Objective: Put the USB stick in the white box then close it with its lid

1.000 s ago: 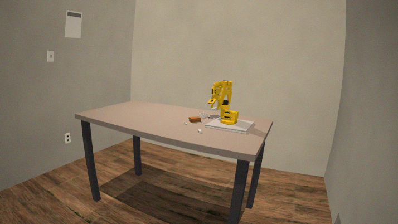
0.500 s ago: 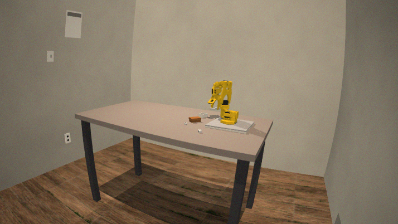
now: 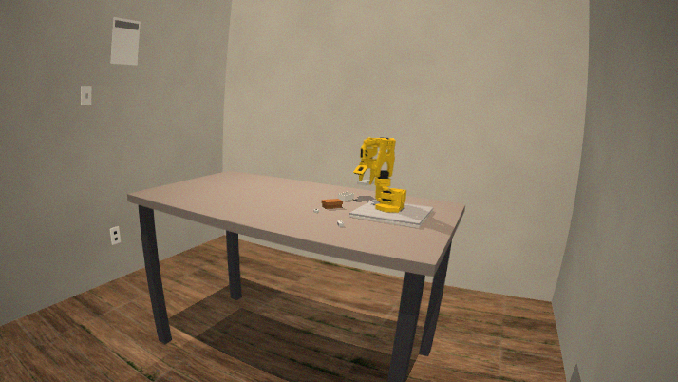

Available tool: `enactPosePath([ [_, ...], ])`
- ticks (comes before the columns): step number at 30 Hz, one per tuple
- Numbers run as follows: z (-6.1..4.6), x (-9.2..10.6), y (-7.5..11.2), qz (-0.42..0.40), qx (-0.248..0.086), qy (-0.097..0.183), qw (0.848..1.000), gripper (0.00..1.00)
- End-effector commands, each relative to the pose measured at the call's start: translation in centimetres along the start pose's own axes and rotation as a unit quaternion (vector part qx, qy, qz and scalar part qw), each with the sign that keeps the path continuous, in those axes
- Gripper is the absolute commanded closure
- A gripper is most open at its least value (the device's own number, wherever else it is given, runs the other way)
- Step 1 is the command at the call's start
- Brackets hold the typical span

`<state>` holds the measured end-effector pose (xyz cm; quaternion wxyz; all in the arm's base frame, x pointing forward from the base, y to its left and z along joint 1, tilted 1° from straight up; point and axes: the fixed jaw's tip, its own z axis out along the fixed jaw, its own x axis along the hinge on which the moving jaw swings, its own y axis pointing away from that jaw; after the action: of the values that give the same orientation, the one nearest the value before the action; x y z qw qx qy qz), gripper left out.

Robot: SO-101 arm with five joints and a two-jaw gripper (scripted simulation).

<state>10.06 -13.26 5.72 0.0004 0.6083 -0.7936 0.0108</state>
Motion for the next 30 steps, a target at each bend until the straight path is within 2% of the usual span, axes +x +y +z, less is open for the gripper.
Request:
enactPosePath([
  [1,-0.14,0.14,-0.07,-0.001,-0.002,-0.003,1.0,0.77],
  [23,-0.13,0.14,-0.06,-0.001,-0.002,-0.003,1.0,0.77],
  [30,0.21,0.03,0.08,-0.001,-0.002,-0.003,1.0,0.77],
])
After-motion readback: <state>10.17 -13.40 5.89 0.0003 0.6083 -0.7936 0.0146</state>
